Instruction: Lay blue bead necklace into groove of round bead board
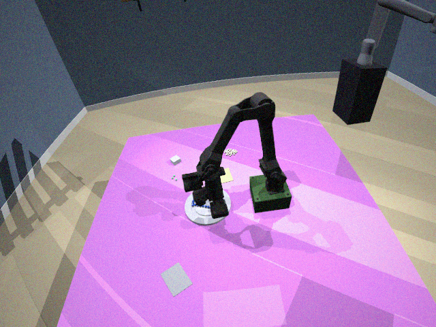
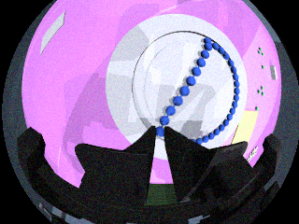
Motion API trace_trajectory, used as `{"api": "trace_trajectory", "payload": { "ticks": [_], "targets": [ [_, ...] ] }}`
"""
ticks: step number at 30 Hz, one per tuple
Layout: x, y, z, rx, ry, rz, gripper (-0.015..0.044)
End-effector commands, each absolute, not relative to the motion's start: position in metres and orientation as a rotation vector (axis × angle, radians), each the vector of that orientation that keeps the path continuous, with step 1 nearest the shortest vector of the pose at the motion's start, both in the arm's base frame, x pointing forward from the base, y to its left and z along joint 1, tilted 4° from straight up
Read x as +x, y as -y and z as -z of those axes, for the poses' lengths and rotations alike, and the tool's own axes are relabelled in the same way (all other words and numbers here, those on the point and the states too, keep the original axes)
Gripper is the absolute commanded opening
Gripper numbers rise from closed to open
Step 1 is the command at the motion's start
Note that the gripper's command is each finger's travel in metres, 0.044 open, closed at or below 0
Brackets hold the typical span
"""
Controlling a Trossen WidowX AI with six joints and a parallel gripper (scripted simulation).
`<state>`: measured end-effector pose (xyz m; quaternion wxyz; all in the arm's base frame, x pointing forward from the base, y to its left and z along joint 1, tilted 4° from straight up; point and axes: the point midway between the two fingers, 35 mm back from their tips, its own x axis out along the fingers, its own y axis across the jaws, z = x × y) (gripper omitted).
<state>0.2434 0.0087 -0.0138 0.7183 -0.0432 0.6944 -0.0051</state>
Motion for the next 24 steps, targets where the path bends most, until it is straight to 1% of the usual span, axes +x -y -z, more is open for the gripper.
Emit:
{"api": "trace_trajectory", "payload": {
  "ticks": [1,14,24],
  "targets": [
    [0.2414,-0.0118,0.0122,-0.099,-1.534,0.01,0.0],
    [0.2406,-0.0128,0.0203,-0.099,-1.534,0.01,0.0],
    [0.2422,-0.0131,0.0152,-0.101,-1.527,0.004,0.0263]
  ]
}}
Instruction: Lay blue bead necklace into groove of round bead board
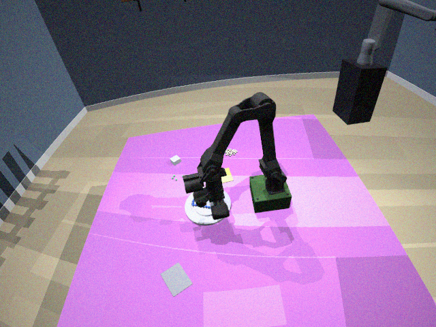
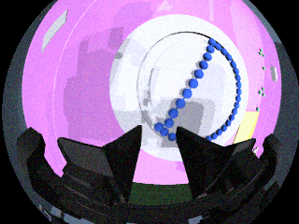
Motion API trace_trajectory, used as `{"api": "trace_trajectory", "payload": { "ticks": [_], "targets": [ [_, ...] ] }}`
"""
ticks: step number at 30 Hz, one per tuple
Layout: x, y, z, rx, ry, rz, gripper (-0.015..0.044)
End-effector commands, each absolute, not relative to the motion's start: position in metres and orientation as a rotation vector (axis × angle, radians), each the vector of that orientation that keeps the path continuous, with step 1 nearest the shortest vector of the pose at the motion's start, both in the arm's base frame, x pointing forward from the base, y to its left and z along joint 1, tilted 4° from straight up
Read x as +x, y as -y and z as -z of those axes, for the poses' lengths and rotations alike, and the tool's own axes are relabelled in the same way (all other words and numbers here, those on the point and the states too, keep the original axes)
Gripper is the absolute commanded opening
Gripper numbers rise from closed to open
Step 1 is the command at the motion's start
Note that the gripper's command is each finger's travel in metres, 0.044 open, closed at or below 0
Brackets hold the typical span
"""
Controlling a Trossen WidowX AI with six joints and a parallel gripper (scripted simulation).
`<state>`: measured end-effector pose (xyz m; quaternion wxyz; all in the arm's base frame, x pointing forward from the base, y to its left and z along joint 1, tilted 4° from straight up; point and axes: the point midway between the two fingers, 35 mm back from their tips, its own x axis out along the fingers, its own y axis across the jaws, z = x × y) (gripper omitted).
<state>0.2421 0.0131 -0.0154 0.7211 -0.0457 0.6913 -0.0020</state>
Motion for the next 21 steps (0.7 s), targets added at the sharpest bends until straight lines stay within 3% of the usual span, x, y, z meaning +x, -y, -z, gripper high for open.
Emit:
{"api": "trace_trajectory", "payload": {
  "ticks": [1,7,21],
  "targets": [
    [0.2422,-0.0131,0.0152,-0.101,-1.527,0.004,0.0289],
    [0.241,-0.0131,0.0145,-0.101,-1.532,0.005,0.044],
    [0.241,-0.0133,0.0123,-0.099,-1.534,0.01,0.044]
  ]
}}
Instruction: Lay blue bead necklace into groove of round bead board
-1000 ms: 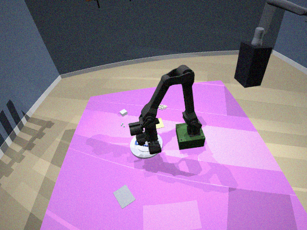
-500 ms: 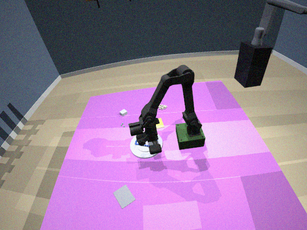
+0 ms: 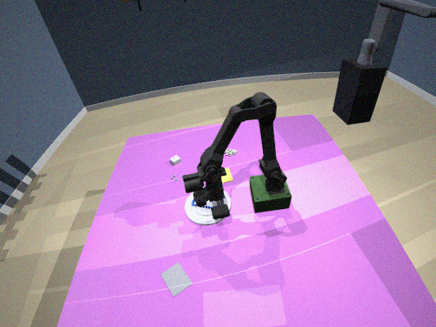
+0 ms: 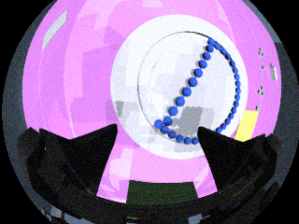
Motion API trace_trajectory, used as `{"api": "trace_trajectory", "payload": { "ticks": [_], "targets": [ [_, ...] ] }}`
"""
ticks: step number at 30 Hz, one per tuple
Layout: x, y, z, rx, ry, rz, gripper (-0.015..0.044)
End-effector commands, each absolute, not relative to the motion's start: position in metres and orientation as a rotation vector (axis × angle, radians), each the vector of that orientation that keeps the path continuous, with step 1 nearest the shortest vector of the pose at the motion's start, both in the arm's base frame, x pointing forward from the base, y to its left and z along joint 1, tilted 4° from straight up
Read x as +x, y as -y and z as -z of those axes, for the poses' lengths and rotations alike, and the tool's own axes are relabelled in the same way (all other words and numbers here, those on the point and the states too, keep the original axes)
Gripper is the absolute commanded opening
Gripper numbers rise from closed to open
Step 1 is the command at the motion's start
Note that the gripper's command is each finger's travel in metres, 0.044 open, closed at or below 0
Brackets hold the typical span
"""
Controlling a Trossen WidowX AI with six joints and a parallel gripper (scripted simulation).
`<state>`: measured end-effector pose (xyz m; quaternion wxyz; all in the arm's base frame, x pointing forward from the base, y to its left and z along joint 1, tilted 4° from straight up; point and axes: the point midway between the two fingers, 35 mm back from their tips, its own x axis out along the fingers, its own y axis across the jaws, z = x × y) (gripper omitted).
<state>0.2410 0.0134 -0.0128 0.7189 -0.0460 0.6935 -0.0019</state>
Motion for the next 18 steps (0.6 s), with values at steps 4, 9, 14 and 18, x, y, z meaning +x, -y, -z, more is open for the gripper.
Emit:
{"api": "trace_trajectory", "payload": {
  "ticks": [4,9,14,18],
  "targets": [
    [0.241,-0.013,0.012,-0.099,-1.534,0.01,0.044],
    [0.241,-0.013,0.012,-0.099,-1.534,0.01,0.044],
    [0.259,-0.009,0.005,0.02,-1.526,0.124,0.0335],
    [0.288,0.001,-0.006,0.214,-1.501,0.31,0.023]
  ]
}}
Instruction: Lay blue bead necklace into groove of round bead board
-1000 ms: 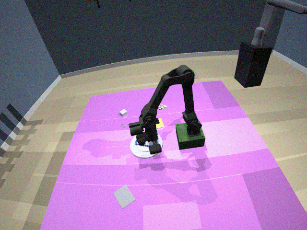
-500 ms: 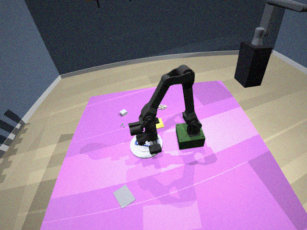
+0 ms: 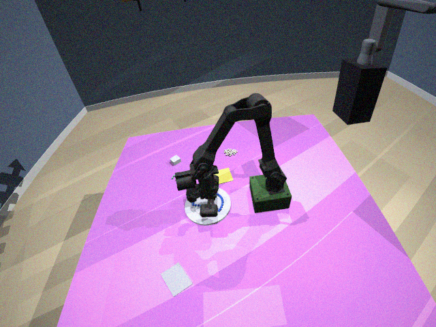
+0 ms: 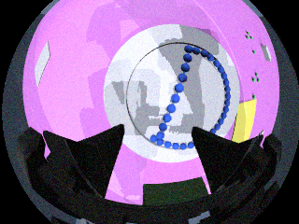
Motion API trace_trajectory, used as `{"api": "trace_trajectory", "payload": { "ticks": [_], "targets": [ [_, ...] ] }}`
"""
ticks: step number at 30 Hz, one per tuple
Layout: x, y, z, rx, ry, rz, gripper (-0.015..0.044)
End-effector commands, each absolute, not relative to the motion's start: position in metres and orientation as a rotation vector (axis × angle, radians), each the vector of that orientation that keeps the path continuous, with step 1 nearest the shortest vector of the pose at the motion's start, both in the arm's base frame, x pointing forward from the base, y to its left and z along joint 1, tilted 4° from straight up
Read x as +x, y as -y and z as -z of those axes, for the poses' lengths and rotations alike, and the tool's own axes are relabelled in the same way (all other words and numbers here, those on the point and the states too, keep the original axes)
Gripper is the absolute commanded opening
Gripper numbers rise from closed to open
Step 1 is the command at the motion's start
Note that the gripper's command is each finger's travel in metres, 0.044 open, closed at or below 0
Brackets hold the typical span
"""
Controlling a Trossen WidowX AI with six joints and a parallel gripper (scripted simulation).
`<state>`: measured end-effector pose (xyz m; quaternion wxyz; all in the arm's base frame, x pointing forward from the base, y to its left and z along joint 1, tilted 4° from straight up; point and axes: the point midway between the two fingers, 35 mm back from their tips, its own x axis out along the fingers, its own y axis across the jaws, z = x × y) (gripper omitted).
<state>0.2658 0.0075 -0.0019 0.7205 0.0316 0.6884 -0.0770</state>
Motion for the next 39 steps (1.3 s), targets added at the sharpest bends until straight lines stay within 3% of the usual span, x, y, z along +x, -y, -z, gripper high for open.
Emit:
{"api": "trace_trajectory", "payload": {
  "ticks": [1,5,11,39],
  "targets": [
    [0.295,0.004,-0.009,0.262,-1.492,0.356,0.0204],
    [0.322,0.016,-0.019,0.456,-1.446,0.54,0.012],
    [0.35,0.033,-0.03,0.668,-1.375,0.739,0.012],
    [0.352,0.034,-0.007,0.666,-1.369,0.734,0.012]
  ]
}}
